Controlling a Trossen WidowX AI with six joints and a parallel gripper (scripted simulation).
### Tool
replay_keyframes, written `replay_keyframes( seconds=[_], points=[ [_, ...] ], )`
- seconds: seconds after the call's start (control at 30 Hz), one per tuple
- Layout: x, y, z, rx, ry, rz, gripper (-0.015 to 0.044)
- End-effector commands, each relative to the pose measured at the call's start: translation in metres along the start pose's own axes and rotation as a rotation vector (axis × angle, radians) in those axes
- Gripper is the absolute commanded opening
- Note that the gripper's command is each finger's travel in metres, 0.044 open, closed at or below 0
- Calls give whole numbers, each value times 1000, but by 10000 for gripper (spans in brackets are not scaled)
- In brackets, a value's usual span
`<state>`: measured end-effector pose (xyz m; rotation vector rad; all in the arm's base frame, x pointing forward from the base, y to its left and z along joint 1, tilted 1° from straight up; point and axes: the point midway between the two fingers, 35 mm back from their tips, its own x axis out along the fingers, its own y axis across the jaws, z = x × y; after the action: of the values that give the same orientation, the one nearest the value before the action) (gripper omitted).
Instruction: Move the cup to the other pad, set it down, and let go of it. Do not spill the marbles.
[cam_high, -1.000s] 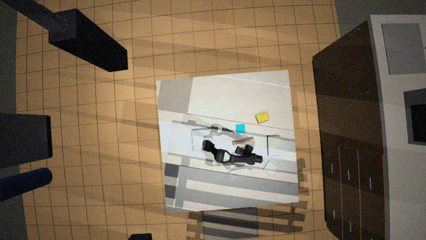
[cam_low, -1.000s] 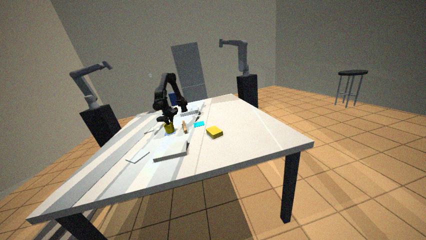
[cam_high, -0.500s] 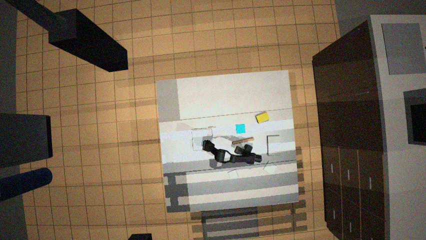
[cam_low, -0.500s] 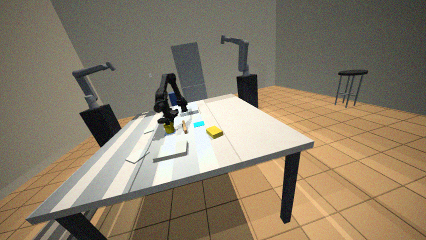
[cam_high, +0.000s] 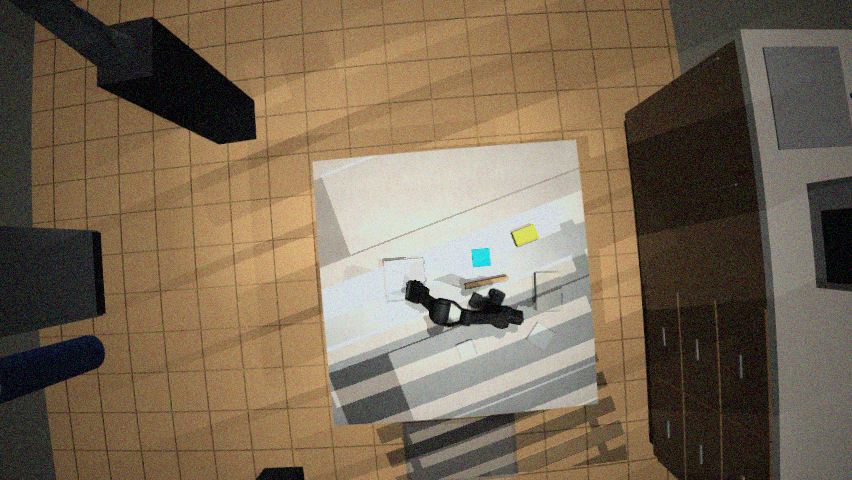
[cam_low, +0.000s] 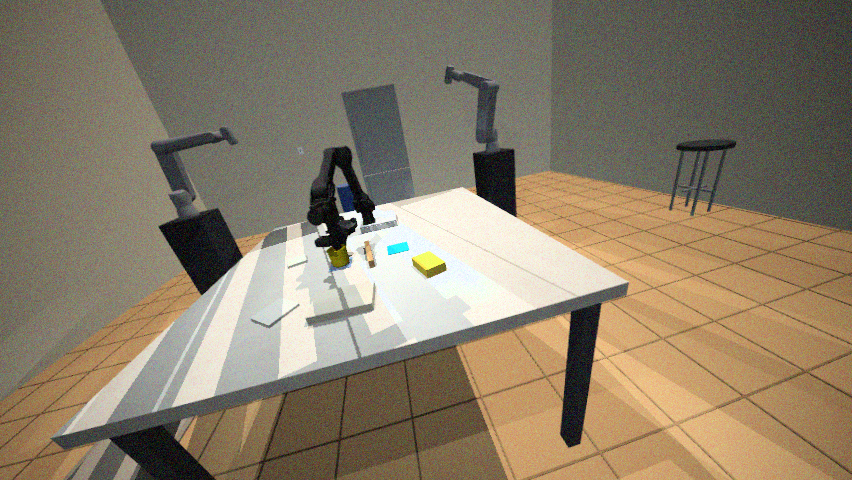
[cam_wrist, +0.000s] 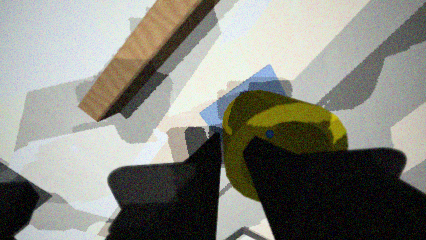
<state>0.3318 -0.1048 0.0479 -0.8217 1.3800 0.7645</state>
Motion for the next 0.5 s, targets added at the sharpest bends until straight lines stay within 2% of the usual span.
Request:
replay_keyframes(
  seconds=[0.0,0.27,0.47],
  points=[
    [0,0,0,0,0,0,60],
    [0,0,0,0,0,0,0],
    [-11,-1,0,0,-1,1,0]
  ],
)
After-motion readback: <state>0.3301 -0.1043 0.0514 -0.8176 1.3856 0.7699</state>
